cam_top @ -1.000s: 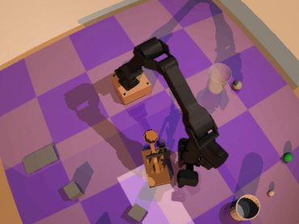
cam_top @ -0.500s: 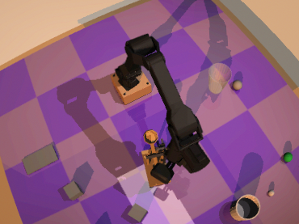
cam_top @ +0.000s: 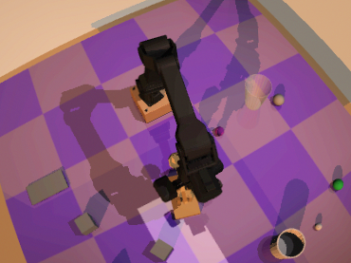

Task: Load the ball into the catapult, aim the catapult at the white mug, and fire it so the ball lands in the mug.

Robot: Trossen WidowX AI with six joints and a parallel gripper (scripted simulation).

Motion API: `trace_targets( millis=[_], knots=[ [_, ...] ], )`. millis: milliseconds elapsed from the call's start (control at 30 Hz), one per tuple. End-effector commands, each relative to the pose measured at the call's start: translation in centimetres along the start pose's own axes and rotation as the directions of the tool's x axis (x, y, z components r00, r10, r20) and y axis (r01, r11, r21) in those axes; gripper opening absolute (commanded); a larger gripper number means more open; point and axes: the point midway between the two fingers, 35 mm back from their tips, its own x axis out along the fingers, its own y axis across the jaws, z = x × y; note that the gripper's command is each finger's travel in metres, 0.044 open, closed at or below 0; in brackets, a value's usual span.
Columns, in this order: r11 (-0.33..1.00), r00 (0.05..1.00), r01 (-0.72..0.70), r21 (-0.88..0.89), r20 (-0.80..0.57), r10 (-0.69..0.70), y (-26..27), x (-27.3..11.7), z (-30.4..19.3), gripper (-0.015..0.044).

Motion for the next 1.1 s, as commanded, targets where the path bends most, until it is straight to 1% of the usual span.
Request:
trace_targets(
  millis=[0,200,400,933,967,1067],
  knots=[
    [0.99,0.998,-0.051,0.128,-0.021,0.054,-0.3,-0.5,-1.2,0.044],
    [0.946,0.991,-0.11,0.304,-0.041,0.128,-0.6,-1.4,-2.7,0.044],
    [0.939,0.99,-0.115,0.324,-0.042,0.136,-0.7,-1.5,-2.9,0.044],
    [0.939,0.99,-0.115,0.324,-0.042,0.136,-0.7,-1.5,-2.9,0.002],
    [0.939,0.99,-0.115,0.324,-0.042,0.136,-0.7,-1.5,-2.9,0.0],
    [0.939,0.99,-0.115,0.324,-0.042,0.136,-0.7,-1.5,-2.9,0.0]
  ],
)
